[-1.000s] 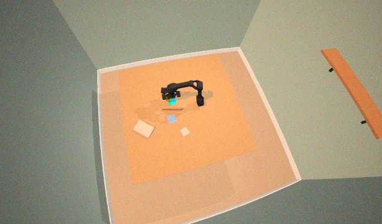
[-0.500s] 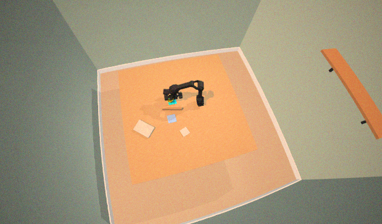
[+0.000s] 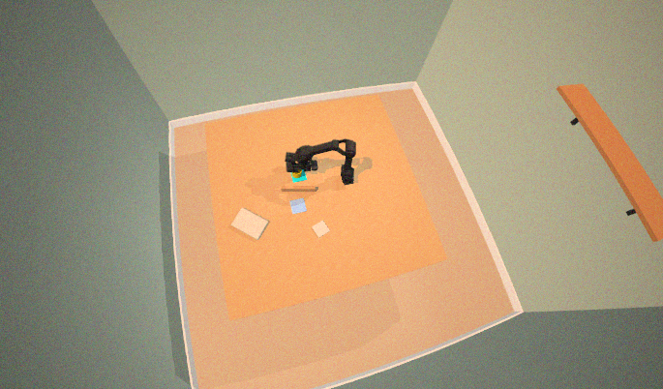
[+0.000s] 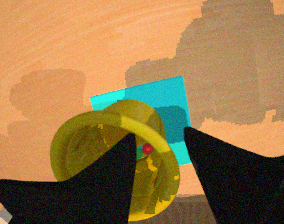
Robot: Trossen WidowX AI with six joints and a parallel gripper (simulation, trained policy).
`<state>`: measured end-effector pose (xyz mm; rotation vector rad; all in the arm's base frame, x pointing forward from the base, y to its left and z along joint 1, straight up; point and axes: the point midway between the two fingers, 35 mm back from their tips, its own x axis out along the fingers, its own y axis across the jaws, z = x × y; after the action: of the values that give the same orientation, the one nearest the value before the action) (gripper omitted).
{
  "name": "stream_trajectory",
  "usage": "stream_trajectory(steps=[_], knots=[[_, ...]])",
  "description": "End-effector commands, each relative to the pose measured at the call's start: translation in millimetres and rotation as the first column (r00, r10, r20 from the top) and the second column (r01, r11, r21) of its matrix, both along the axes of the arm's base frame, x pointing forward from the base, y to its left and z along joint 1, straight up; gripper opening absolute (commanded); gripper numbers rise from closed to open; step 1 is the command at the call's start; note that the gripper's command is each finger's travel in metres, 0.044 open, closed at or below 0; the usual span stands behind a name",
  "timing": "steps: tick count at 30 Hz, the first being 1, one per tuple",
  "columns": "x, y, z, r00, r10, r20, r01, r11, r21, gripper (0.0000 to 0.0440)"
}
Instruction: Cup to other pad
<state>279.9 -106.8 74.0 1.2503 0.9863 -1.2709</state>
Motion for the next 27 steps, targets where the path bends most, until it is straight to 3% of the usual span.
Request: stream_trajectory(steps=[1, 21, 27], knots=[[1, 0, 9, 0.999, -0.012, 0.046, 0.012, 1.0, 0.005, 0.0188], [-16, 0, 52, 0.984, -0.067, 0.163, 0.063, 0.998, 0.033, 0.027], [-19, -5, 73, 0.974, -0.089, 0.208, 0.085, 0.996, 0.025, 0.0352]])
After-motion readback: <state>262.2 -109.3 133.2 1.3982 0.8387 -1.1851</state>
